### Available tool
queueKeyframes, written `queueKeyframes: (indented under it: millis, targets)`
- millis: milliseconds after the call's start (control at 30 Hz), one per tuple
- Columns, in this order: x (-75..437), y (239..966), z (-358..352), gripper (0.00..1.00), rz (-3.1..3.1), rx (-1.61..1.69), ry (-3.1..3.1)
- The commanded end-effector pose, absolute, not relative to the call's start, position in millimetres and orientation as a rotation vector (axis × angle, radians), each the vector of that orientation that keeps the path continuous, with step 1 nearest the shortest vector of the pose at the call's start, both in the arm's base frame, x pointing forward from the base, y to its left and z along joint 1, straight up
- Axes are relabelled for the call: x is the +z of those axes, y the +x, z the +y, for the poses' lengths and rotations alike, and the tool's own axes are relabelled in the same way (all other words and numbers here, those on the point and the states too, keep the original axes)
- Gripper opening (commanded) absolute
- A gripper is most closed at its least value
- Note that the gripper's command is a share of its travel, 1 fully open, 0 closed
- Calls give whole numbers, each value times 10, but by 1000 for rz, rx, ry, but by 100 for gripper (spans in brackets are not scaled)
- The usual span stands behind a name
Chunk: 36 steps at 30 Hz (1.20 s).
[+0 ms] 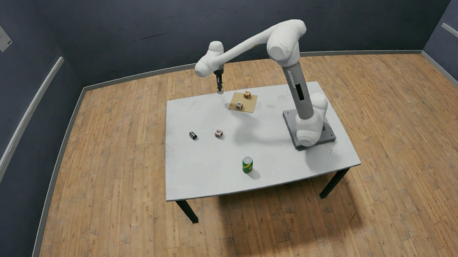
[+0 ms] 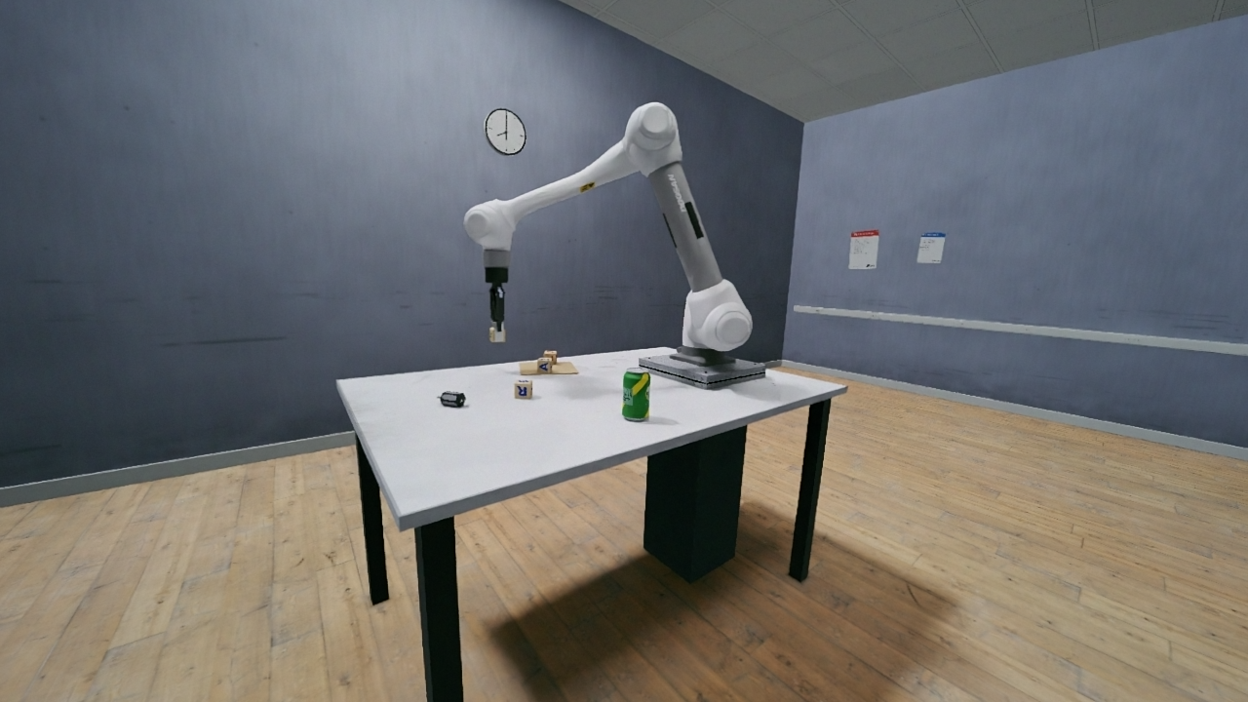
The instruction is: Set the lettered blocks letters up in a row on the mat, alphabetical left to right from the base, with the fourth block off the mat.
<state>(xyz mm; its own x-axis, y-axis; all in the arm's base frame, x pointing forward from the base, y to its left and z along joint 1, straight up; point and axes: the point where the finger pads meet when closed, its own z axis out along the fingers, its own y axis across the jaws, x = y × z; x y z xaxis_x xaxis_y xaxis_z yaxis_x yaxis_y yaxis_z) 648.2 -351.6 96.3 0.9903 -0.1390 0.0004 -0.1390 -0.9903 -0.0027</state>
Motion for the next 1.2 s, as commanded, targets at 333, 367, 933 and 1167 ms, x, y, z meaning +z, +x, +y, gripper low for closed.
queueKeyframes:
  millis: [333,367,933,1167]
  targets:
    - [984,6082,-3480,33,920,-9,-3007]
    - [984,6056,-3477,33,967,-9,-2993]
    - [979,5615,-3411,33,1693,-10,-2649]
    - [973,5445,-3379,33,1946,-10,-2469]
